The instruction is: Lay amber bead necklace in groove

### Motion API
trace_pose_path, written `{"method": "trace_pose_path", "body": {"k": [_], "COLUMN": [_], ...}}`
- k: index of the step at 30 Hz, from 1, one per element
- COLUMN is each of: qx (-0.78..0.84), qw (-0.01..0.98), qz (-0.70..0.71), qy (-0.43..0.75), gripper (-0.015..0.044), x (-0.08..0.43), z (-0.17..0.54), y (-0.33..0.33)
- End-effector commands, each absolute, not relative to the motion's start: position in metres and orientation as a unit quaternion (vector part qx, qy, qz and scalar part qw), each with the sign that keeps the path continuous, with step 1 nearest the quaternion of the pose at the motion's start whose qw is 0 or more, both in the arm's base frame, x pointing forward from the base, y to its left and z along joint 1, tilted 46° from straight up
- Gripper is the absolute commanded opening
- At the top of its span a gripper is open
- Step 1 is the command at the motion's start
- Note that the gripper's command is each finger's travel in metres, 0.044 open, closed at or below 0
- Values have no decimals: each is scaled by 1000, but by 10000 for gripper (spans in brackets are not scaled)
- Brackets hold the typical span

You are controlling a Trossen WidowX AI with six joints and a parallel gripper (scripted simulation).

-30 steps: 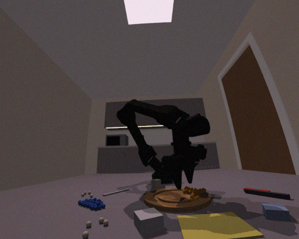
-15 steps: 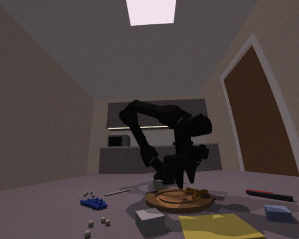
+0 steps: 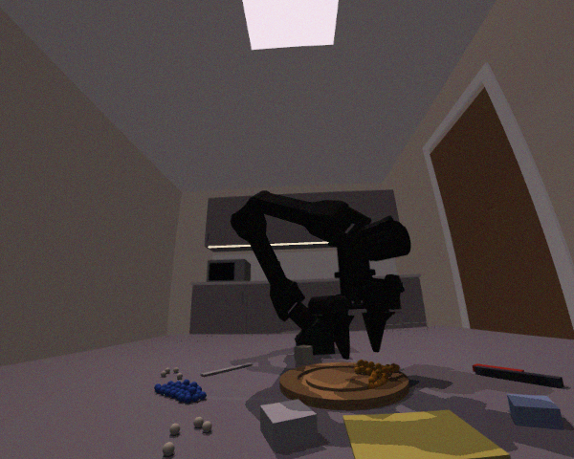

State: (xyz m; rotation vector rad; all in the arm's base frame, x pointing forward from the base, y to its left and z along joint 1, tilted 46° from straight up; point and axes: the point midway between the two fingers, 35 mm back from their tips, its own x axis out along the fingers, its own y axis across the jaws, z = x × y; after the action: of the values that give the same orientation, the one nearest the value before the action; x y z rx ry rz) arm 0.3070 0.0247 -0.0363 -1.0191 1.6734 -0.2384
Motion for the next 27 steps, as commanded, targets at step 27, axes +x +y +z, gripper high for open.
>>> {"method": "trace_pose_path", "body": {"k": [27], "qx": [189], "qw": [673], "qz": [-628], "qy": [341], "gripper": [250], "x": [311], "z": [-57], "y": [65]}}
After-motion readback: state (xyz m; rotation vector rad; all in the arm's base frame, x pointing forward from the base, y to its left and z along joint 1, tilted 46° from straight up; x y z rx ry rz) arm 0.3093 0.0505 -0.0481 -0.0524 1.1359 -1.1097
